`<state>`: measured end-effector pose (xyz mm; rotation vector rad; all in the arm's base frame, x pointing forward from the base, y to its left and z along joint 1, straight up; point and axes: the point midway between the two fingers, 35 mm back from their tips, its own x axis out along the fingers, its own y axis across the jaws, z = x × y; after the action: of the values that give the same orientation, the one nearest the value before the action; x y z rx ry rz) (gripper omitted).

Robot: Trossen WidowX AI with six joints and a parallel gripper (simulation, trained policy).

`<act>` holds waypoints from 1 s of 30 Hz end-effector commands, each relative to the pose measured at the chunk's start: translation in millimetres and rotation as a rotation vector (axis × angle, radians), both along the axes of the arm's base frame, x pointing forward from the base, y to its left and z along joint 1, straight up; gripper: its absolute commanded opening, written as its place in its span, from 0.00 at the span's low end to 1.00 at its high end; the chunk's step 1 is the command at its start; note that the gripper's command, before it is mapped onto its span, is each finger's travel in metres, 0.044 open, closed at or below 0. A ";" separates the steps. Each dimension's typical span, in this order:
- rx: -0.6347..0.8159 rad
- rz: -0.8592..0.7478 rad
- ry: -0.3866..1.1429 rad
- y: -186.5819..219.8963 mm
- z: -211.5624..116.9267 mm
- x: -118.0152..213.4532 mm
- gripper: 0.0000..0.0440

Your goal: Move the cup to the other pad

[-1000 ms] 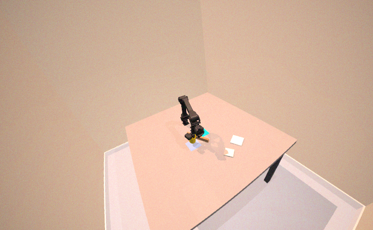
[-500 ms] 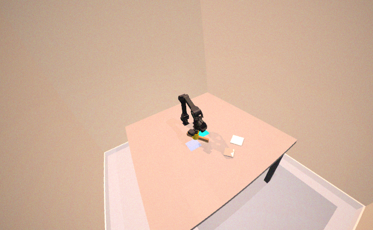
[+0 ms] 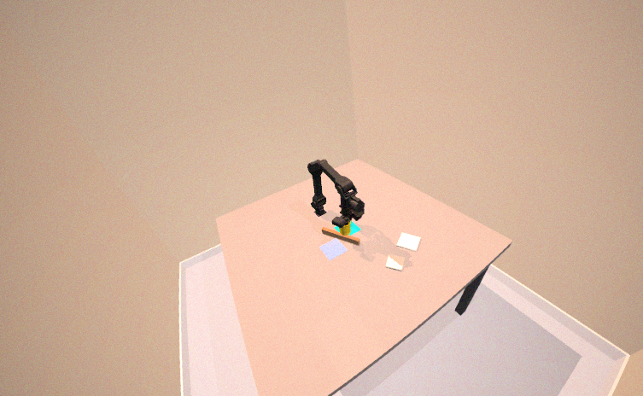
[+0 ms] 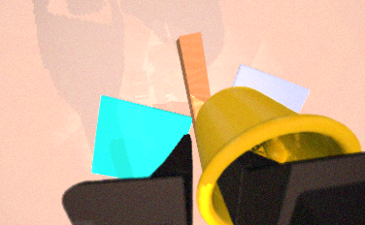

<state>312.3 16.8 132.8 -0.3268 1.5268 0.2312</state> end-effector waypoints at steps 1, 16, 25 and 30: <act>0.006 0.008 -0.019 11.5 1.6 -1.6 0.00; 0.010 0.041 -0.052 50.9 -8.0 -19.5 0.00; 0.007 0.033 -0.058 60.3 -23.6 -34.4 0.00; 0.005 0.021 -0.060 61.9 -34.5 -42.5 0.00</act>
<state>273.3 78.4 102.0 -0.3484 1.4710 0.2522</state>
